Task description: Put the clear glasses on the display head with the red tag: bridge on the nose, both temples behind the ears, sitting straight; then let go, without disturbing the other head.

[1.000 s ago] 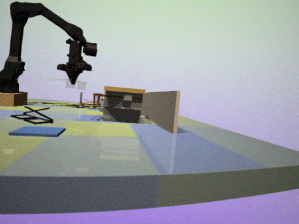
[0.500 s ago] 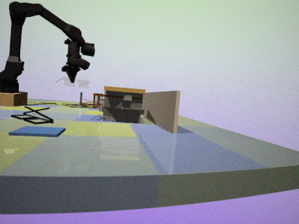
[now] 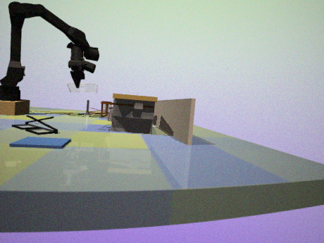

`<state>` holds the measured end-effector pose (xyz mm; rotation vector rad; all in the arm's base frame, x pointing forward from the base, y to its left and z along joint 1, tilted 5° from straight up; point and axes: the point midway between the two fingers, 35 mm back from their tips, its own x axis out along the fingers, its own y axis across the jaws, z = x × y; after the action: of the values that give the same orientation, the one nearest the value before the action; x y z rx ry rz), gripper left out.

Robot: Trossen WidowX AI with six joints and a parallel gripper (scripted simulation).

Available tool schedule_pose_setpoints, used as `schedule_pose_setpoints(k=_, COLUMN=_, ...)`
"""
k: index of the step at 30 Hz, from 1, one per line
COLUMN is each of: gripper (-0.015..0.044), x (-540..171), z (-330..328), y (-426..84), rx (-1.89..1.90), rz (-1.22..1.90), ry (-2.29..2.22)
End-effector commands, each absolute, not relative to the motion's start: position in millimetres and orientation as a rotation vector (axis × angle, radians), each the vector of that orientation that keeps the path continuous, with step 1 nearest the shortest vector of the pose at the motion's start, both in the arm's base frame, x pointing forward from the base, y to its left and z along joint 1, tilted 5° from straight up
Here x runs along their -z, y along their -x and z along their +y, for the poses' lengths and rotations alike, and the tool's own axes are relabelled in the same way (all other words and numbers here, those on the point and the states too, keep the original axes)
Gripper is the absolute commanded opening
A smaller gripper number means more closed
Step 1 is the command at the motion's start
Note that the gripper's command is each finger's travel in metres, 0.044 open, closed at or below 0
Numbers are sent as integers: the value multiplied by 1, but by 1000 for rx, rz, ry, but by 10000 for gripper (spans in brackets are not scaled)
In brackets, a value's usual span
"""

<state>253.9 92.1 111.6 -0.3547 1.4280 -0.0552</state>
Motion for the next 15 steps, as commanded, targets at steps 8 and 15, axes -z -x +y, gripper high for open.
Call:
schedule_pose_setpoints(k=8, gripper=0, x=-118, z=103, y=-245, rx=276, rz=1331, ry=160)
schedule_pose_setpoints(k=15, gripper=0, x=-122, z=111, y=-239, rx=405, rz=1249, ry=18)
